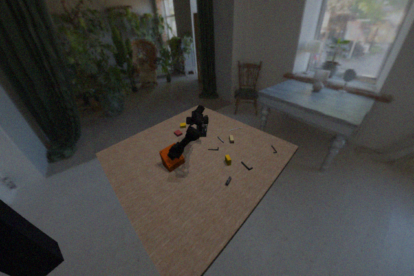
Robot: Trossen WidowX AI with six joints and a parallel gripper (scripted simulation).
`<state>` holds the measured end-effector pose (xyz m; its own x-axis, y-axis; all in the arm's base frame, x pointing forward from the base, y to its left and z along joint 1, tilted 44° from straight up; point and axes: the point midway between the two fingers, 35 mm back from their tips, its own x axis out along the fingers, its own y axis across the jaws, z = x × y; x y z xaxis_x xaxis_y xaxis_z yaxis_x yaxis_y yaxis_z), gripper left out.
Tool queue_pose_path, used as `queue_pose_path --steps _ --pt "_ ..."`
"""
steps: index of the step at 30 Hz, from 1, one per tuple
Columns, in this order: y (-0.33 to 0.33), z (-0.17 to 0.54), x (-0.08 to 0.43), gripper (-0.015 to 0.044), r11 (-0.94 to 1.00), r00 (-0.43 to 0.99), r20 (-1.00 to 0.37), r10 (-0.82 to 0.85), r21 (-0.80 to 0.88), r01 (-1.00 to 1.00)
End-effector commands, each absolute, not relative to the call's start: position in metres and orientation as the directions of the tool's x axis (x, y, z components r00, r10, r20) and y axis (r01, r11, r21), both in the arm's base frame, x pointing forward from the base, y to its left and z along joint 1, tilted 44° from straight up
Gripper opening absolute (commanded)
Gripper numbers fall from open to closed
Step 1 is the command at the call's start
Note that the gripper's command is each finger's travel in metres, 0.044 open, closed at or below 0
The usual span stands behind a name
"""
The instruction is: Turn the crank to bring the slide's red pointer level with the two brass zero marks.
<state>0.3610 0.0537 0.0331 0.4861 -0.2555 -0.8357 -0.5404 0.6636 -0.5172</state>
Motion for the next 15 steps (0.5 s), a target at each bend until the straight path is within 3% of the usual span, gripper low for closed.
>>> queue_pose_path --steps 1,15 --pt "0.06 0.045 0.365 0.044 0.668 0.494 -0.83 -0.261 -0.524 -0.528" --pt "0.081 0.025 0.427 0.044 0.685 0.511 -0.775 -0.371 -0.6 -0.413"
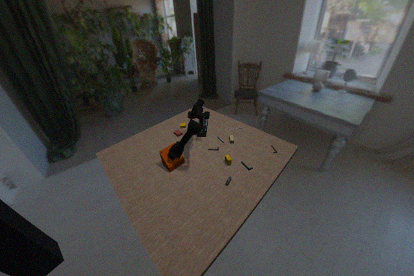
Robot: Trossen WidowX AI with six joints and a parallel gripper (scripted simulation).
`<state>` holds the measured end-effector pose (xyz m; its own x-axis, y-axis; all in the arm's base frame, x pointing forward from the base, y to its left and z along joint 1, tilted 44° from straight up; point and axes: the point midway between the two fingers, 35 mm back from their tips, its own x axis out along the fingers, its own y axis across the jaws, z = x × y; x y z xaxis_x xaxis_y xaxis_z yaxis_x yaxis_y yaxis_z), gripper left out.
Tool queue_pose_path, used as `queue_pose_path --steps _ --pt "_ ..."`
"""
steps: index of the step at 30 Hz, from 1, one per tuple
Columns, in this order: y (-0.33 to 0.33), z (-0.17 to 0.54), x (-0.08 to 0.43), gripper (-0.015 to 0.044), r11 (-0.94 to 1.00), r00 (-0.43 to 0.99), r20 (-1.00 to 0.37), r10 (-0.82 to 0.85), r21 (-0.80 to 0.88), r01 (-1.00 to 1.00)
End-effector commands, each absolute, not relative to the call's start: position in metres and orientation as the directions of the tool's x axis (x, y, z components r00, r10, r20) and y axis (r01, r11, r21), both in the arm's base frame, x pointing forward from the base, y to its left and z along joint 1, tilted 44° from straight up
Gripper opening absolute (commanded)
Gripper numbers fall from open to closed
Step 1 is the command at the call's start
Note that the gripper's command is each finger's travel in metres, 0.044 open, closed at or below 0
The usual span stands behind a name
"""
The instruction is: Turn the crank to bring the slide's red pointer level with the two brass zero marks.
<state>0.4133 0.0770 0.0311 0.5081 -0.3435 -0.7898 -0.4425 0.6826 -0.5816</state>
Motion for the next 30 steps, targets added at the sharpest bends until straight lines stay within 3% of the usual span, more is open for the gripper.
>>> queue_pose_path --steps 1,13,30 --pt "0.083 0.023 0.431 0.044 0.685 0.512 -0.771 -0.379 -0.606 -0.404" --pt "0.104 -0.009 0.475 0.044 0.682 0.529 -0.71 -0.464 -0.668 -0.298" --pt "0.059 -0.059 0.466 0.044 0.681 0.53 -0.708 -0.467 -0.67 -0.296"
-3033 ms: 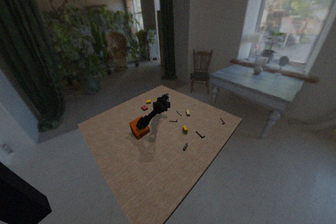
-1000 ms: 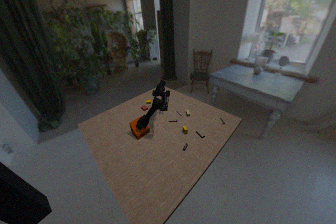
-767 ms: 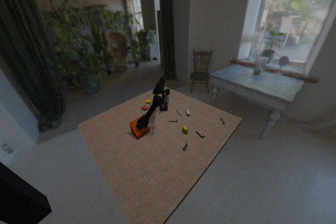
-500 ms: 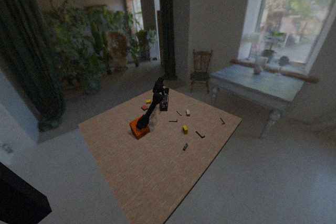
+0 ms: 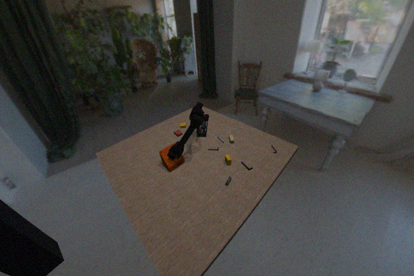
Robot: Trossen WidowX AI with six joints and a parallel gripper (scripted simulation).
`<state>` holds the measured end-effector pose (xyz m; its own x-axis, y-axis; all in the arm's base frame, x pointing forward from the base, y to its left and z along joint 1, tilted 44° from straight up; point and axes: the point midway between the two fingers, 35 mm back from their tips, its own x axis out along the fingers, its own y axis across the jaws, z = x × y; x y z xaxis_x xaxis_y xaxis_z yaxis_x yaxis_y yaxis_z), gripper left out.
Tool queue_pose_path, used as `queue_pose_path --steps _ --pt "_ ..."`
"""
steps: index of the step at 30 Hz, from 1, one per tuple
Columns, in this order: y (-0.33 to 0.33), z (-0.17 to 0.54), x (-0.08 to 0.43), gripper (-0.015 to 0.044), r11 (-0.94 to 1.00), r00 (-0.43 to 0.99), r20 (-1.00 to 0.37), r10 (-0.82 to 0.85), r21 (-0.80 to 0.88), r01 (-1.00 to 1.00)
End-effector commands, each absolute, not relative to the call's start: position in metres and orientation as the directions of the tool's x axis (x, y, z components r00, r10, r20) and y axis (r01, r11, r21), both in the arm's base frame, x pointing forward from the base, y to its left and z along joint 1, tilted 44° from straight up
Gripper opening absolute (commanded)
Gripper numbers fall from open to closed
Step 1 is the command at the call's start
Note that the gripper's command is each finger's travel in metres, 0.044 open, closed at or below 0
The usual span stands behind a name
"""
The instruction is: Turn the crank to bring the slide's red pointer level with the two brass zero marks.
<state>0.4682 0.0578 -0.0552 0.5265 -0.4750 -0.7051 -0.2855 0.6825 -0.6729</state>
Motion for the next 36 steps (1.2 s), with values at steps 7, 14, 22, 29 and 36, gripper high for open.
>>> queue_pose_path --steps 7,14,22,29,36 --pt "0.059 -0.059 0.466 0.044 0.681 0.53 -0.708 -0.467 -0.67 -0.296" --pt "0.059 -0.059 0.466 0.044 0.681 0.53 -0.708 -0.467 -0.67 -0.296" --pt "0.086 -0.029 0.474 0.044 0.683 0.531 -0.706 -0.468 -0.67 -0.29" --pt "0.102 -0.007 0.475 0.044 0.684 0.532 -0.709 -0.463 -0.668 -0.293" --pt "0.088 0.014 0.45 0.044 0.688 0.52 -0.75 -0.409 -0.628 -0.363"
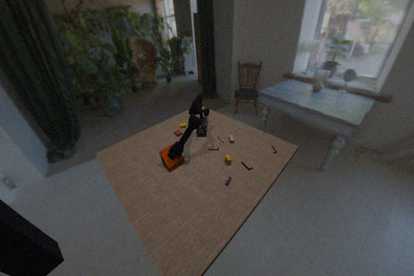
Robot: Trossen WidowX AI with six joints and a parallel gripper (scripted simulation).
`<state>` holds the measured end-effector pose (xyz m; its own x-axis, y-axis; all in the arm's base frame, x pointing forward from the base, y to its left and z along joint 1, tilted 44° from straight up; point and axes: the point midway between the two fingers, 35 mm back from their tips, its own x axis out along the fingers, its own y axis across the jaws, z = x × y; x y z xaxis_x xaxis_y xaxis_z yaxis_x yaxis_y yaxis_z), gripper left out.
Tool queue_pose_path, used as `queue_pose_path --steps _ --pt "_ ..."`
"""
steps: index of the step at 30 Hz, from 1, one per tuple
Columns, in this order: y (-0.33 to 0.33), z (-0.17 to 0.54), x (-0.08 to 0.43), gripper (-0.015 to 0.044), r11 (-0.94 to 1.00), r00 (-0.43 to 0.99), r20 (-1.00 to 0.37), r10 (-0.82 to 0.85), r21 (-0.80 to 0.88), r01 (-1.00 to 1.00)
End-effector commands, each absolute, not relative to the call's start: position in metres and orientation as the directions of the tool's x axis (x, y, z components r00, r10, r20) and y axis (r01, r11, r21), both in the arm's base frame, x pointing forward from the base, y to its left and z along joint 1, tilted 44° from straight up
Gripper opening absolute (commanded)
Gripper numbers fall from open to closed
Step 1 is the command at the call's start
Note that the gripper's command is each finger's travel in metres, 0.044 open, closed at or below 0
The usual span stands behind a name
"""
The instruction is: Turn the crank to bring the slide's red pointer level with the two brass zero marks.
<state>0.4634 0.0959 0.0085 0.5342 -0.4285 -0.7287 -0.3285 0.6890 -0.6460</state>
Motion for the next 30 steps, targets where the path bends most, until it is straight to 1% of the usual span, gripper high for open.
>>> queue_pose_path --steps 1,18,24,30 --pt "0.086 0.017 0.446 0.044 0.688 0.518 -0.755 -0.401 -0.622 -0.373" --pt "0.057 0.048 0.37 0.044 0.671 0.493 -0.832 -0.254 -0.519 -0.53" --pt "0.056 0.048 0.367 0.044 0.669 0.492 -0.834 -0.248 -0.515 -0.536" --pt "0.039 0.03 0.364 0.044 0.669 0.492 -0.834 -0.249 -0.515 -0.536"
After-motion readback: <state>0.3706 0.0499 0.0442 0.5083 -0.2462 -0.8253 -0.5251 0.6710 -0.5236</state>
